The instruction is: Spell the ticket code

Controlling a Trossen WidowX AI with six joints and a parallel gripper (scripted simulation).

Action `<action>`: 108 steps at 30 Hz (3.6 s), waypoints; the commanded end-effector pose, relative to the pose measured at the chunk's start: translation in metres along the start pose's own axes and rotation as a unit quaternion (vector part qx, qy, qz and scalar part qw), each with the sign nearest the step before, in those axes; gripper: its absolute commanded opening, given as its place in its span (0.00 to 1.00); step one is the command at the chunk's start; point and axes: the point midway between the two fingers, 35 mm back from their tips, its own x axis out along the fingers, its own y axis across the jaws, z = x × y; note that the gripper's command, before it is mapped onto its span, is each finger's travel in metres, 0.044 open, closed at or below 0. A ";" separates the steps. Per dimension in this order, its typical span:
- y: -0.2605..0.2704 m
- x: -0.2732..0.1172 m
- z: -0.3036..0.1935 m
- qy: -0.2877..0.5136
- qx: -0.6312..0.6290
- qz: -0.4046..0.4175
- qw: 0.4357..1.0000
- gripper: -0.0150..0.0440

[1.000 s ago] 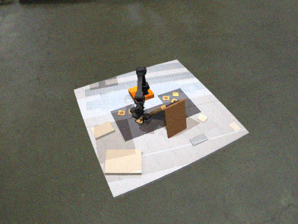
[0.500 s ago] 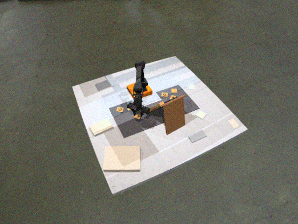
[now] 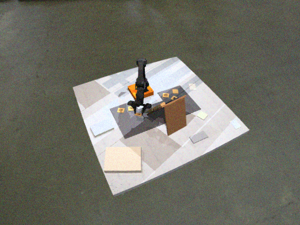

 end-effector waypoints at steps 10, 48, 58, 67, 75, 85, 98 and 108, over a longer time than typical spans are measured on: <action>0.049 -0.059 0.005 -0.085 -0.054 0.037 0.994 0.25; 0.199 -0.149 -0.085 -0.161 -0.197 0.165 0.953 0.25; 0.231 -0.162 -0.129 -0.161 -0.220 0.195 0.942 0.25; 0.253 -0.175 -0.173 -0.160 -0.242 0.221 0.931 0.25; 0.267 -0.182 -0.216 -0.157 -0.267 0.238 0.920 0.25; 0.276 -0.194 -0.271 -0.157 -0.299 0.260 0.904 0.25; 0.294 -0.178 -0.293 -0.159 -0.313 0.271 0.896 0.25; 0.306 -0.161 -0.289 -0.160 -0.313 0.271 0.896 0.25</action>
